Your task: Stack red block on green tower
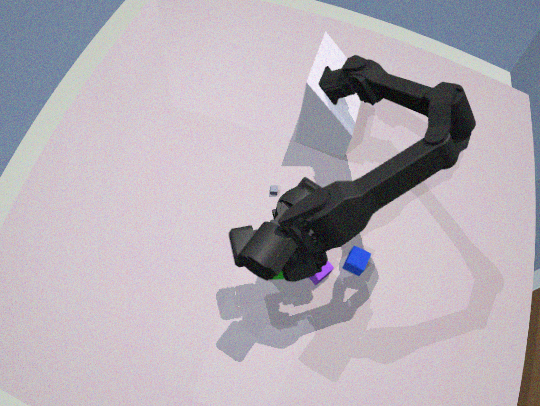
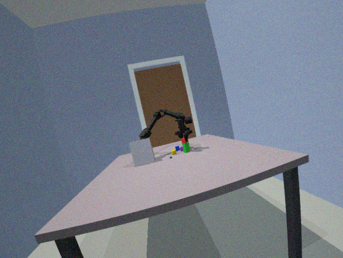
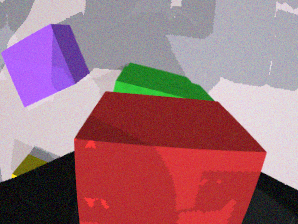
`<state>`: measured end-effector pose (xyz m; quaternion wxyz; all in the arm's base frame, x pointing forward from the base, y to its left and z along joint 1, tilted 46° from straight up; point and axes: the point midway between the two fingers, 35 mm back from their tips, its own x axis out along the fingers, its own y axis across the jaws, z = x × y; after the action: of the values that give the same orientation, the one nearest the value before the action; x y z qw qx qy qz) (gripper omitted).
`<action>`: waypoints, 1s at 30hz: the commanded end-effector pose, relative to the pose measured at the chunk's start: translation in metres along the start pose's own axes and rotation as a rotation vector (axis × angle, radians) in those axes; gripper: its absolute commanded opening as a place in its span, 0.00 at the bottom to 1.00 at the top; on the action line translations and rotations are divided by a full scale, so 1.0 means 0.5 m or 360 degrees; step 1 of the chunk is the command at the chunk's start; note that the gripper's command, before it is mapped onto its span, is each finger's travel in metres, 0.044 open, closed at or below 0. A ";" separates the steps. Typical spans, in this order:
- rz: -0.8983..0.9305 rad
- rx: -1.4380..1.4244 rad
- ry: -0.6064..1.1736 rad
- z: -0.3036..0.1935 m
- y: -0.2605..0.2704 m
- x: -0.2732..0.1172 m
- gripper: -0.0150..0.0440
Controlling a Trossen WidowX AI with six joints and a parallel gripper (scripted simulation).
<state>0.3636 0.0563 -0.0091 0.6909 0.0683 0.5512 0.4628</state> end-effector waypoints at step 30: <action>-0.0002 0.0007 -0.0006 -0.001 -0.001 0.007 0.43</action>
<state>0.3633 0.0581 -0.0117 0.6919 0.0708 0.5513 0.4607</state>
